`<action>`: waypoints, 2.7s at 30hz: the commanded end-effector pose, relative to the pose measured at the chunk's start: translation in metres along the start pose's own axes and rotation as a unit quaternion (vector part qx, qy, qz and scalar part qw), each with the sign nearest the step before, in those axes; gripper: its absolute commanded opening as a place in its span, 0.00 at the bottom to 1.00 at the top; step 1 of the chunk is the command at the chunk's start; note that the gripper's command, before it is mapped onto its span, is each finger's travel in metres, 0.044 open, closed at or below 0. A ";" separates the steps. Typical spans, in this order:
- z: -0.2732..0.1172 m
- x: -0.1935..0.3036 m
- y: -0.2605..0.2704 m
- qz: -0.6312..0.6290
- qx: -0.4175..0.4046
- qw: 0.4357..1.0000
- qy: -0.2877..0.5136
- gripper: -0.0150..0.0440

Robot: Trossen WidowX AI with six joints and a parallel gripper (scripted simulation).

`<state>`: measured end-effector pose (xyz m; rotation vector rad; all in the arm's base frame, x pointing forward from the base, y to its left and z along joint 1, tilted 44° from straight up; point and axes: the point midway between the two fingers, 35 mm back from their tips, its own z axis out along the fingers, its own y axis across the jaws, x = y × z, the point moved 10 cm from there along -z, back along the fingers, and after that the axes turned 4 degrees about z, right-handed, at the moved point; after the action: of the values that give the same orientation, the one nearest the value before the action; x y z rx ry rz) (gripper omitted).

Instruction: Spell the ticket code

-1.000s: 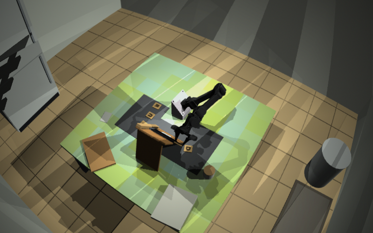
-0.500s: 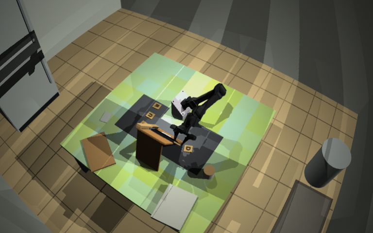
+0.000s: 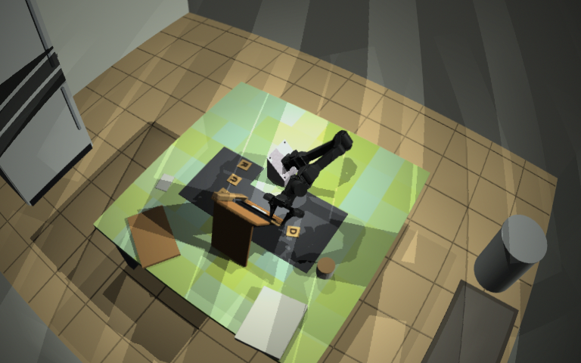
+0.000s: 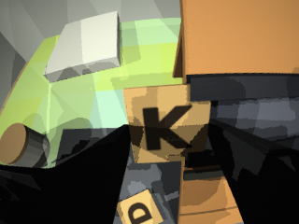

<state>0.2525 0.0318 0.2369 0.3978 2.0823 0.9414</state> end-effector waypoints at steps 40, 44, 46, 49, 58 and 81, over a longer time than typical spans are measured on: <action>0.000 -0.001 -0.022 -0.002 0.000 1.000 0.002 0.25; 0.000 -0.001 -0.024 -0.002 0.000 1.000 0.002 0.25; 0.000 -0.001 -0.025 -0.002 0.000 1.000 0.002 0.25; 0.000 -0.001 -0.027 -0.002 0.000 1.000 0.002 0.25; 0.000 -0.002 -0.031 -0.002 0.000 1.000 0.002 0.25; 0.000 -0.003 -0.044 -0.002 0.001 1.000 0.002 0.25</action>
<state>0.2568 0.0017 0.2092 0.3949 2.0826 0.9383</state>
